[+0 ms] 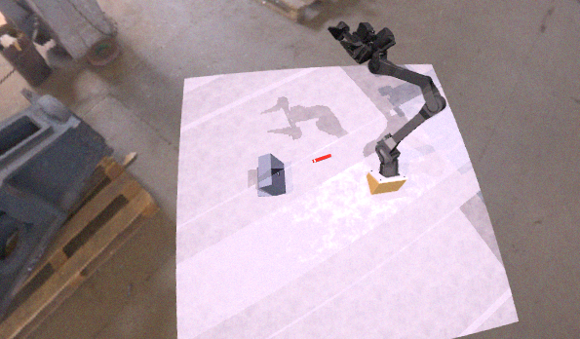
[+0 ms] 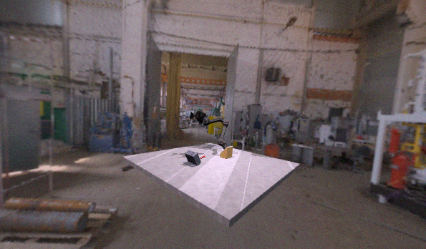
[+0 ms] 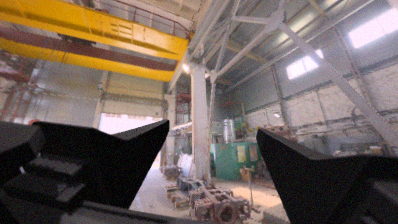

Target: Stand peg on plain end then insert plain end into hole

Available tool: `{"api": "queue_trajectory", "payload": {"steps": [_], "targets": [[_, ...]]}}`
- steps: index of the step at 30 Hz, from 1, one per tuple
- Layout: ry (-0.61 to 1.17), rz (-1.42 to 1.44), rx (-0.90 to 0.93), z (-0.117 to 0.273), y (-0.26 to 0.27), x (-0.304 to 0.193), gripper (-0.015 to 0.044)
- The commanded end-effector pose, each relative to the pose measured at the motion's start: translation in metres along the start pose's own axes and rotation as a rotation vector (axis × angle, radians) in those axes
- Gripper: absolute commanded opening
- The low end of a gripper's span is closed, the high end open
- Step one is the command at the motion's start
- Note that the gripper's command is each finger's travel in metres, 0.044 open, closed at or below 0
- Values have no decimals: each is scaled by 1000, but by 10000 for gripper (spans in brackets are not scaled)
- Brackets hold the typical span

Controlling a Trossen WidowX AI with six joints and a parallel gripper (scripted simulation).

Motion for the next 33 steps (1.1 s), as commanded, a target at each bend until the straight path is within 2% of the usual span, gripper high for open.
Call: {"api": "queue_trajectory", "payload": {"steps": [1,2,17,33], "targets": [[-1,-4,-2,0,-1,0,426],[-3,-15,-9,-1,-3,-2,440],[10,-326,-215,-17,-51,-56,440],[185,-598,-430,-36,-75,-138,440]]}}
Point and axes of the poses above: the point midway between the two fingers, 35 mm back from their tips, its own z axis back along the fingers, its own y axis across the jaws, x = y × z, the point moved 5 cm from there along z, back along the fingers, and after that the axes turned 9 degrees about -z, right-handed, at the moved point
